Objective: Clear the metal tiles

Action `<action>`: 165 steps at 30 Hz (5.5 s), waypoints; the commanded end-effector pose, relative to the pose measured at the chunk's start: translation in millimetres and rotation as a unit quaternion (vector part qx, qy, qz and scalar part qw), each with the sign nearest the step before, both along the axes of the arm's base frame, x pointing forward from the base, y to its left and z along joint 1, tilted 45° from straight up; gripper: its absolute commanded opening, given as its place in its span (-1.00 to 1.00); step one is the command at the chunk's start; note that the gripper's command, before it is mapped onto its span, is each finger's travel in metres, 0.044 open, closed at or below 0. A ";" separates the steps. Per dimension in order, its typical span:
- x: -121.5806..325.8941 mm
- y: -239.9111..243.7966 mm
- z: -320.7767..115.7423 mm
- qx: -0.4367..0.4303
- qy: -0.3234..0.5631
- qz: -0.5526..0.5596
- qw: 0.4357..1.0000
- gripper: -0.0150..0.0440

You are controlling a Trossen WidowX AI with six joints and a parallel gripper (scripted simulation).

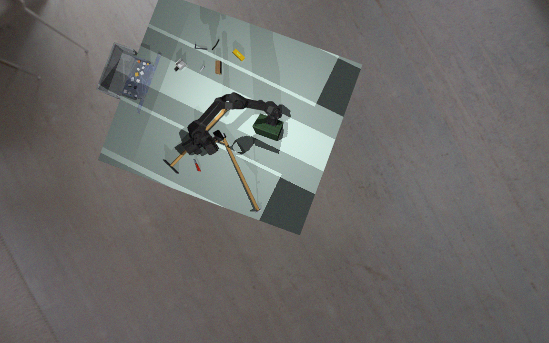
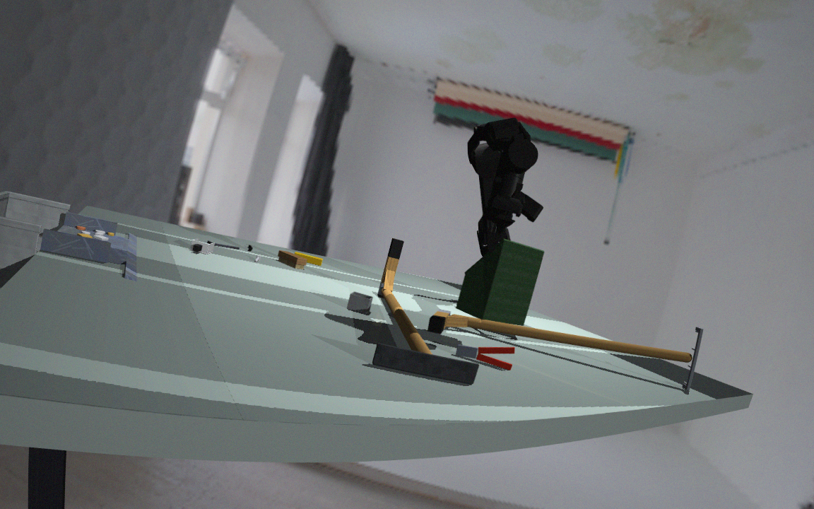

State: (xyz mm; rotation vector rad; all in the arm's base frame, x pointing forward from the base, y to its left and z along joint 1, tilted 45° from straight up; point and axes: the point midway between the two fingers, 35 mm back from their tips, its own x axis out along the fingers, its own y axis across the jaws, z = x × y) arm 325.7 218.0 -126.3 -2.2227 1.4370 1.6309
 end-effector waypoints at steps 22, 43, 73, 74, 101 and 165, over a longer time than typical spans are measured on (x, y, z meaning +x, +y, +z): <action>34.2 -11.5 5.0 0.029 -0.241 -0.256 0.936 -0.49; 61.5 -23.6 10.6 0.058 -0.414 -0.452 0.788 -0.49; 87.5 -40.9 12.0 0.084 -0.537 -0.603 0.584 -0.49; 87.9 -42.4 10.1 0.084 -0.537 -0.603 0.584 -0.49; 93.1 -90.1 -43.7 0.084 -0.541 -0.607 0.576 -0.49; 112.4 -154.7 -90.1 0.082 -0.549 -0.609 0.567 -0.49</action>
